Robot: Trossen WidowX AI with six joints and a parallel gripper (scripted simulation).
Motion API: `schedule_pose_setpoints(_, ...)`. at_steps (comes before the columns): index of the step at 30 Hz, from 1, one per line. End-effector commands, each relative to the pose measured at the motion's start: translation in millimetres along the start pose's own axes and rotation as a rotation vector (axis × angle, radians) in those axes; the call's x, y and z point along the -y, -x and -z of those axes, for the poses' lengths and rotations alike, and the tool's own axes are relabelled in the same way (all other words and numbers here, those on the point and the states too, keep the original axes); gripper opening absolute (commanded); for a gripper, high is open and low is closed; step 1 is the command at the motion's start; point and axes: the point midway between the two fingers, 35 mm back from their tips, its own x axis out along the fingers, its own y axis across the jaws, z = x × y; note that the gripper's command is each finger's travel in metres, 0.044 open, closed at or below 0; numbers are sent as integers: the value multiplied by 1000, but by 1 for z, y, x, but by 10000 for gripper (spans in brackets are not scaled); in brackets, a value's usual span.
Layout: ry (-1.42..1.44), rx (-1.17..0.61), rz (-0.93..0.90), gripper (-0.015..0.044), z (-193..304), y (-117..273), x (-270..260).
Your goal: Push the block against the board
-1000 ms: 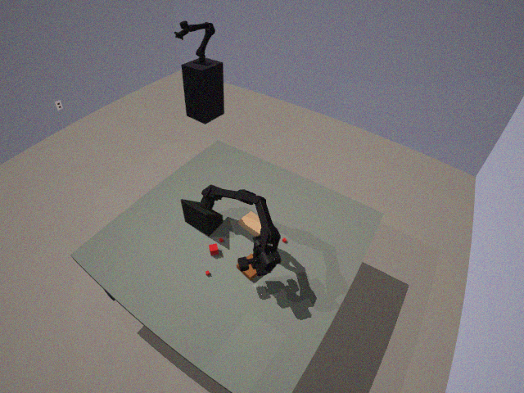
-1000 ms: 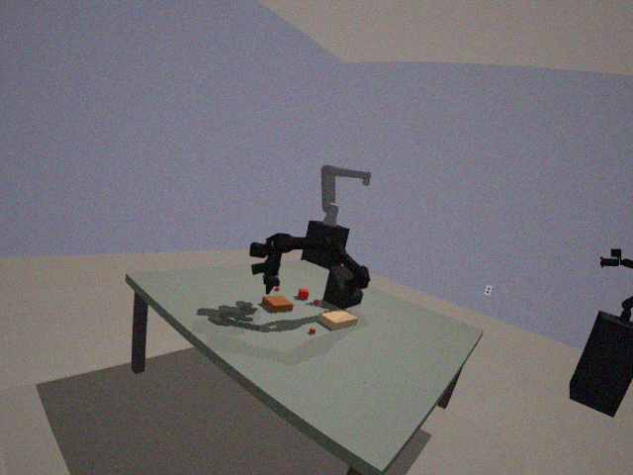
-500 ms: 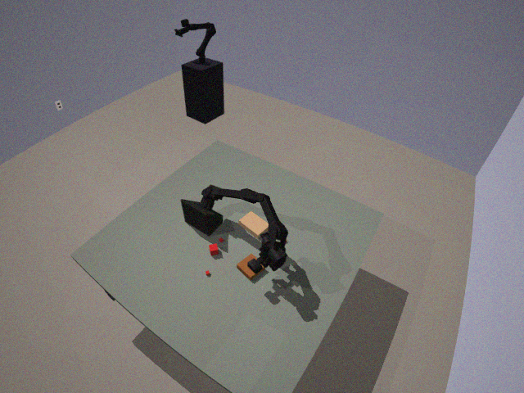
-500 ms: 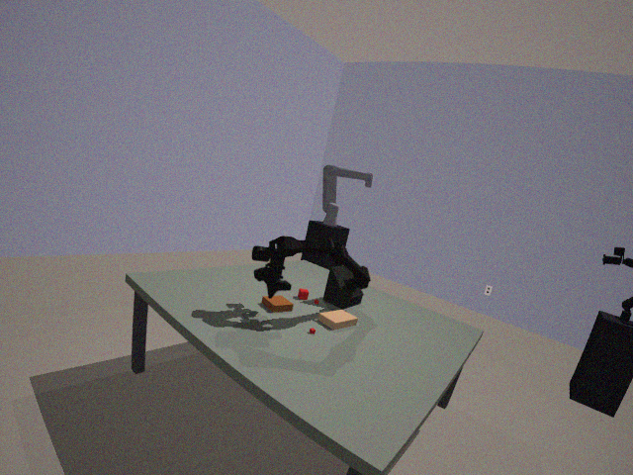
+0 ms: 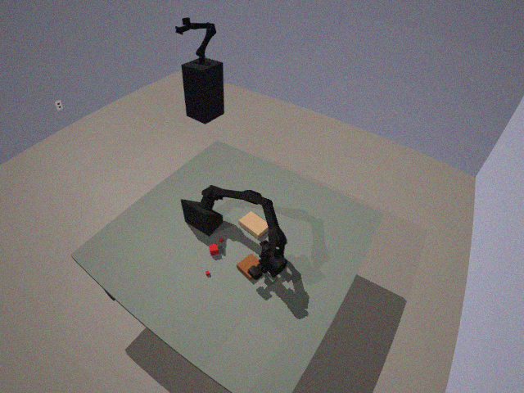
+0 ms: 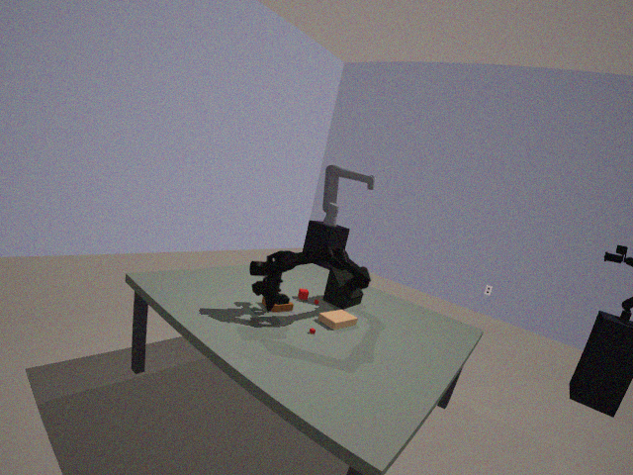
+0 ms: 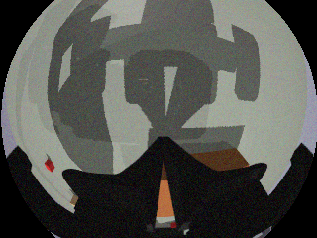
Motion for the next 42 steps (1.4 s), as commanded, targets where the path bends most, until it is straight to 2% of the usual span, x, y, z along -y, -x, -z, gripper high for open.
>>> schedule_pose_setpoints(1, -3, 16, -6, 0, -1, 3, 0)
schedule_pose_setpoints(25, -5, 15, -5, 0, 24, 3, 1)
schedule_pose_setpoints(42, 1, 27, -4, 0, 0, 4, 1)
